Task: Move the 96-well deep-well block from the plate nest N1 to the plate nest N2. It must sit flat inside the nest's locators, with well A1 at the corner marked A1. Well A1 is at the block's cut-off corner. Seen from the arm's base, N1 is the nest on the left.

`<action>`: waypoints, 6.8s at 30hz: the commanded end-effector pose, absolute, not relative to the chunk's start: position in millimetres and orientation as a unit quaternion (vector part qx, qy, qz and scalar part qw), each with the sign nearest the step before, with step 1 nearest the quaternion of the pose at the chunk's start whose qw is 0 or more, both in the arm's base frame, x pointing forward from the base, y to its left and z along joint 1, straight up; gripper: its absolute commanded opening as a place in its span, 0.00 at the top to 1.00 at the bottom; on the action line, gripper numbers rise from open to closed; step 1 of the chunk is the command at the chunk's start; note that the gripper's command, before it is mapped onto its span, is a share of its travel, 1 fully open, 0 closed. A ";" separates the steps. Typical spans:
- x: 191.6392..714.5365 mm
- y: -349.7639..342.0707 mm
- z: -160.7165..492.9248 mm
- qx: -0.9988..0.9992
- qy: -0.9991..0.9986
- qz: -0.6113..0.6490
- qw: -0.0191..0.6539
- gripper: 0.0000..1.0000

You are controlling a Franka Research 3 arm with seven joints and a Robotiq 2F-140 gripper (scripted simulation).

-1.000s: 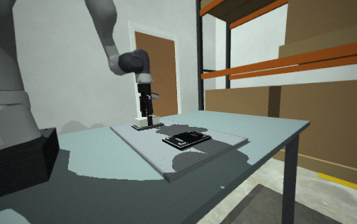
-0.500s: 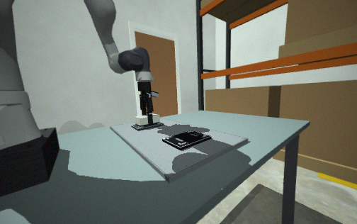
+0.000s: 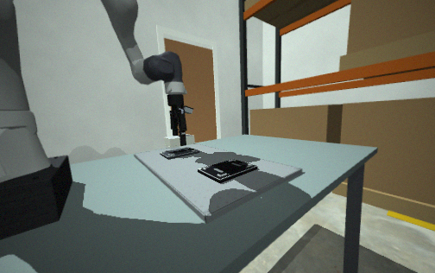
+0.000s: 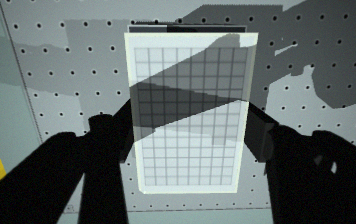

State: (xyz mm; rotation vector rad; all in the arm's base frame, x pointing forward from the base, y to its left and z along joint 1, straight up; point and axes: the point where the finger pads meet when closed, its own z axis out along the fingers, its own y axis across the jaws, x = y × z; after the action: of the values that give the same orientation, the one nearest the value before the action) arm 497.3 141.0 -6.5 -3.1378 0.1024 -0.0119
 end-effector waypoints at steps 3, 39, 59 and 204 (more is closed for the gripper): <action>493.5 140.1 -0.8 -0.999 0.033 0.001 -0.001 0.40; 493.6 140.2 28.6 -0.999 0.033 0.001 -0.001 0.40; 493.7 103.5 28.7 -1.000 0.017 0.001 -0.001 0.40; 494.2 -212.2 29.5 -1.000 0.017 0.001 -0.001 0.40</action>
State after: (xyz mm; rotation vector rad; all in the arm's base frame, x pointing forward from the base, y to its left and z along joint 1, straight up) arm 494.3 -212.0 29.2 -3.1443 0.0620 0.0031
